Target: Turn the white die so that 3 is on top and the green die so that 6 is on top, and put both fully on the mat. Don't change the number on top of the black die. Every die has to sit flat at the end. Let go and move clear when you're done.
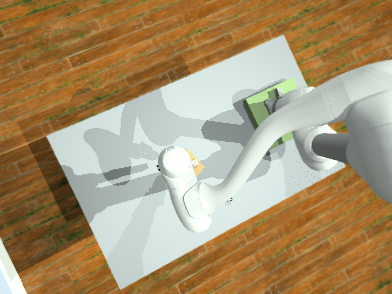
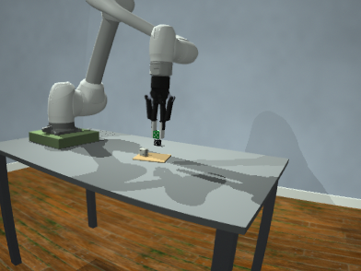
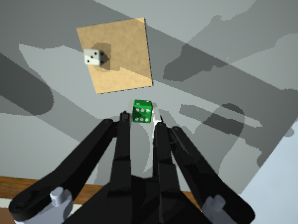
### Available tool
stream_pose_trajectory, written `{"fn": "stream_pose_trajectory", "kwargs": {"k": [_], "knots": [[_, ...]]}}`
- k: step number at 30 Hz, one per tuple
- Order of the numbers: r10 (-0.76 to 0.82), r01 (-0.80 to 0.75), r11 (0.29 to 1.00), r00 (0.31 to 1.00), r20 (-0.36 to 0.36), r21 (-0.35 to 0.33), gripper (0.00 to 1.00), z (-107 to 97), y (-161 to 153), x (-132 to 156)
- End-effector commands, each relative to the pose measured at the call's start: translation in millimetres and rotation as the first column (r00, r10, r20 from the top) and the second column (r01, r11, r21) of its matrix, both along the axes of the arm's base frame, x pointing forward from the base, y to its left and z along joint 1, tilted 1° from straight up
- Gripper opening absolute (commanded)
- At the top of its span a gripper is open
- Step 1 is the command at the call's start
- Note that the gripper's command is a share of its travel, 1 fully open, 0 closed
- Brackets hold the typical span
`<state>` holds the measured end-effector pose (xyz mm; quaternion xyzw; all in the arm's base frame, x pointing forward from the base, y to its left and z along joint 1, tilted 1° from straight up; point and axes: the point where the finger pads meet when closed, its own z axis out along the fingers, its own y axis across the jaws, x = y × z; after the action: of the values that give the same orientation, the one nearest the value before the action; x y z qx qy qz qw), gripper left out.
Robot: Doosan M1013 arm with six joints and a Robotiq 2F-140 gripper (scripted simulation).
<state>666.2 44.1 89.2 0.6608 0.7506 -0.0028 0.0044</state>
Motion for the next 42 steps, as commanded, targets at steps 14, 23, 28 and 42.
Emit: {"fn": "stream_pose_trajectory", "kwargs": {"k": [14, 23, 28, 42], "knots": [[0.045, -0.045, 0.999, 0.999, 0.001, -0.002, 0.24, -0.1, 67.5, -28.9], [0.045, -0.045, 0.999, 0.999, 0.001, -0.002, 0.24, -3.9, 67.5, -28.9], [0.045, -0.045, 0.999, 0.999, 0.001, -0.002, 0.24, -18.1, 67.3, -28.8], [0.045, -0.045, 0.999, 0.999, 0.001, -0.002, 0.24, -73.7, 66.7, -28.6]]}}
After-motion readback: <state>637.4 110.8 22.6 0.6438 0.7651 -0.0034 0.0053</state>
